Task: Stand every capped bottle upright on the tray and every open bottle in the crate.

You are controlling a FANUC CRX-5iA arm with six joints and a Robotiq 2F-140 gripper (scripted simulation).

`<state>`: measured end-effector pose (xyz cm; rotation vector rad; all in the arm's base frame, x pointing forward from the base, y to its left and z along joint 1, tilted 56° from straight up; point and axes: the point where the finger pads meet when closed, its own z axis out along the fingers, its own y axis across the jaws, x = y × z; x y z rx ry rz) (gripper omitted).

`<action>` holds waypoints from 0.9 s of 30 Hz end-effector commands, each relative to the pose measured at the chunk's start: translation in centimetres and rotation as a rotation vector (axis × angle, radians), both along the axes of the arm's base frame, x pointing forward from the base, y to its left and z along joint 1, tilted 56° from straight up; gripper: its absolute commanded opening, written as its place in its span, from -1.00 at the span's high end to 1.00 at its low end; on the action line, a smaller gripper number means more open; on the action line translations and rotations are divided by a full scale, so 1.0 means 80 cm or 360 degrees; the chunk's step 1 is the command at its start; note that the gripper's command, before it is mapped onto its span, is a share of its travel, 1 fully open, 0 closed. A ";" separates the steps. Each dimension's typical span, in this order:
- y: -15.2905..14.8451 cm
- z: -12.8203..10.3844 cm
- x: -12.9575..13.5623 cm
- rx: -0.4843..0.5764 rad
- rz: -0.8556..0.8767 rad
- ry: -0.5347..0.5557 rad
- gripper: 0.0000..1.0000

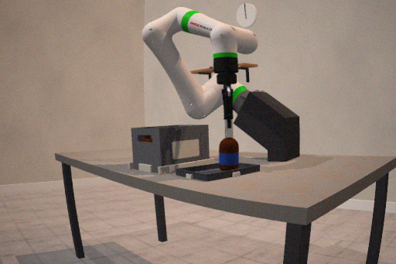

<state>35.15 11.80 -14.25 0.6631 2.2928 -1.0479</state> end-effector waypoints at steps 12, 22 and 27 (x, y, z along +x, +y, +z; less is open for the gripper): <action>-0.004 -0.003 0.002 0.0001 0.0000 0.0000 1.00; -0.004 -0.003 0.002 0.0001 0.0000 0.0000 -1.00; -0.004 -0.003 0.002 0.0001 0.0000 0.0000 -1.00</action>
